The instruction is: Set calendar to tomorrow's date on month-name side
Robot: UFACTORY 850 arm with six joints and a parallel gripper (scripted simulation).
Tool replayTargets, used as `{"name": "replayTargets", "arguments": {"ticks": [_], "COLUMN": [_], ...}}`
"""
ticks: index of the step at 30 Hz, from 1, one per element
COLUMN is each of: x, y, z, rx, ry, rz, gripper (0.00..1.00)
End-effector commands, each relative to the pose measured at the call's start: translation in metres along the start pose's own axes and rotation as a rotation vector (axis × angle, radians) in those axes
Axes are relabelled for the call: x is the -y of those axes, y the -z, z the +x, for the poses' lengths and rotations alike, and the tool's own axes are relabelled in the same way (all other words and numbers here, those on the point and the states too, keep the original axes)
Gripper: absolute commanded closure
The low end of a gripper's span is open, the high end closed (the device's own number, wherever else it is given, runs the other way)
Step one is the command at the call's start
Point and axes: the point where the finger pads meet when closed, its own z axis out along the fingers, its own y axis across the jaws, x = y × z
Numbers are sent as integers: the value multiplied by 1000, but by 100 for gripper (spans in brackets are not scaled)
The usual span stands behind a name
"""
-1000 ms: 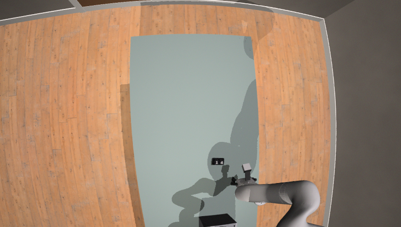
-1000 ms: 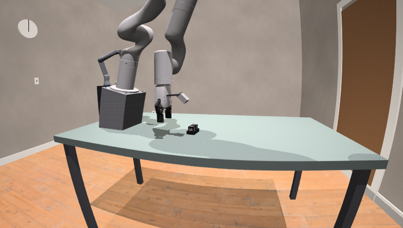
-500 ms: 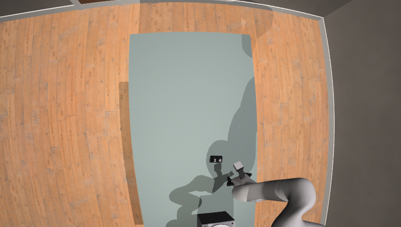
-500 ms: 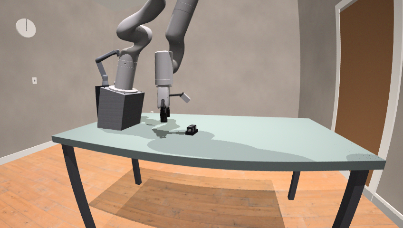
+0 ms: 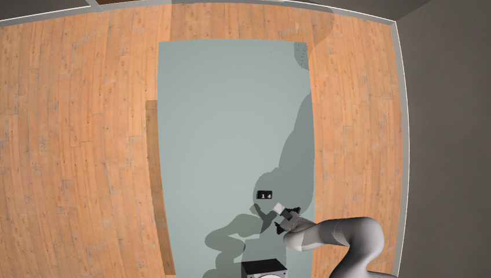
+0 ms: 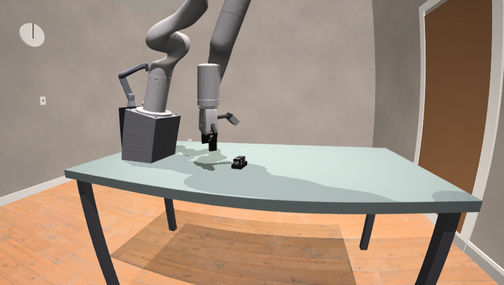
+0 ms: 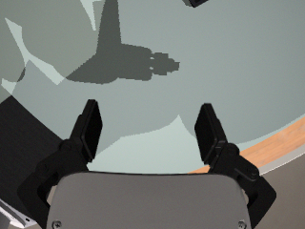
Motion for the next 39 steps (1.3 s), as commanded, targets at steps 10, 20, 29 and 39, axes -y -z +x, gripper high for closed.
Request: {"name": "replayTargets", "arguments": {"ticks": [10,20,29,39], "x": [20,27,31,29], "y": [2,4,6,9], "z": [8,8,7,6], "rx": [8,17,26,39], "ry": [481,788,1067,1416], "rz": [99,147,185,224], "gripper": [0,0,0,0]}}
